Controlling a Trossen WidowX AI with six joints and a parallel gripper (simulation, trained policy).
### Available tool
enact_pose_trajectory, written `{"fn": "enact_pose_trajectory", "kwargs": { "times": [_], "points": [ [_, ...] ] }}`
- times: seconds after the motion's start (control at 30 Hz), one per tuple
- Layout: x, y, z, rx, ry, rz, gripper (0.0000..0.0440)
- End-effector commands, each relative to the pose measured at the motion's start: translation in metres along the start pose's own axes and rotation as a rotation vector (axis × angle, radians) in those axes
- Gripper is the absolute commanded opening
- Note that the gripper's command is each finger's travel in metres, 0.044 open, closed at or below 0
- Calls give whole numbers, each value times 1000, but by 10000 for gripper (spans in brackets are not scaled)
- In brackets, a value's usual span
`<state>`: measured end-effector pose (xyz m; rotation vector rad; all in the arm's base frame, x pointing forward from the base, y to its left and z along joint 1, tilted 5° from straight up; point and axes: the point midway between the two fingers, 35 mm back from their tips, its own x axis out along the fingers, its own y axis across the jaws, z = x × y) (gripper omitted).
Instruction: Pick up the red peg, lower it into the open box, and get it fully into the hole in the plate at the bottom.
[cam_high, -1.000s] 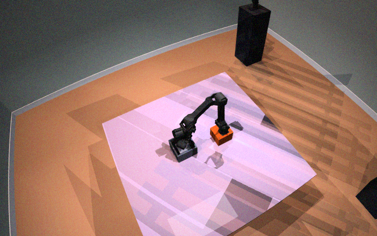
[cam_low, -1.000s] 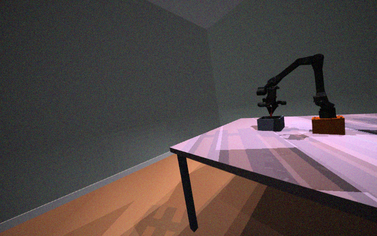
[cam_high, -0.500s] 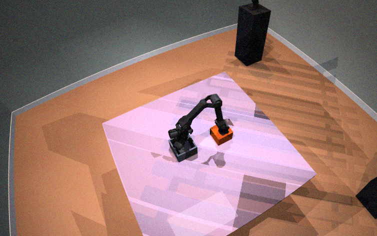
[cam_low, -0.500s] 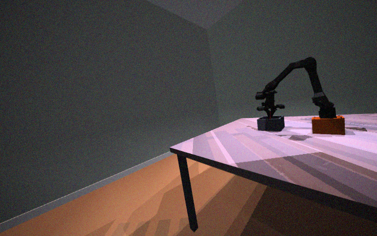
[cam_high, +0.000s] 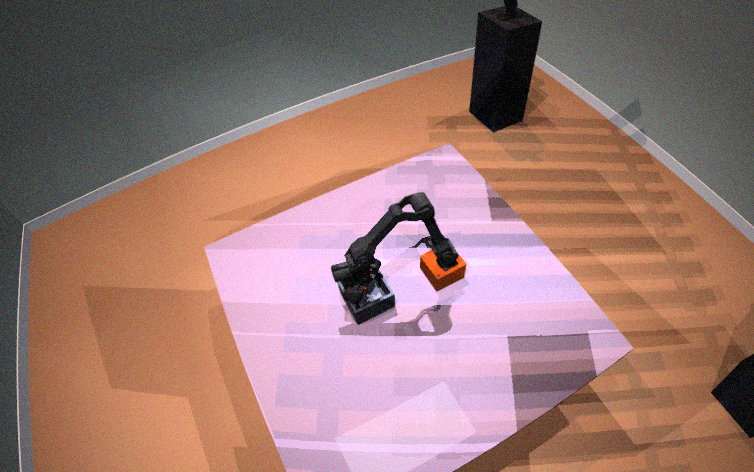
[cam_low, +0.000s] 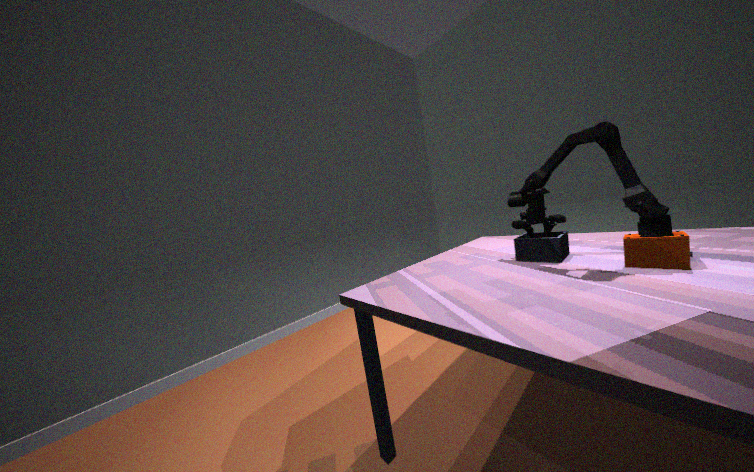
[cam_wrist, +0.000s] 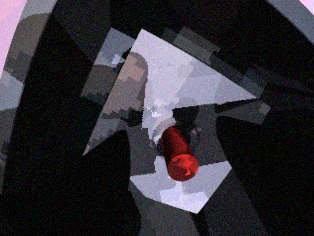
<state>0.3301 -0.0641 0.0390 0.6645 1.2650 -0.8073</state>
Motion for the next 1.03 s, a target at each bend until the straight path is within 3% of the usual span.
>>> {"fn": "enact_pose_trajectory", "kwargs": {
  "times": [0.0, 0.27, 0.8, 1.0],
  "points": [
    [1, 4, 11, -16, -9, -4, 303],
    [-1, 12, 35, -33, -41, 5, 440],
    [-11, 18, 89, 20, -167, 46, 440],
    [-12, 18, 89, 21, -168, 47, 440]
  ]
}}
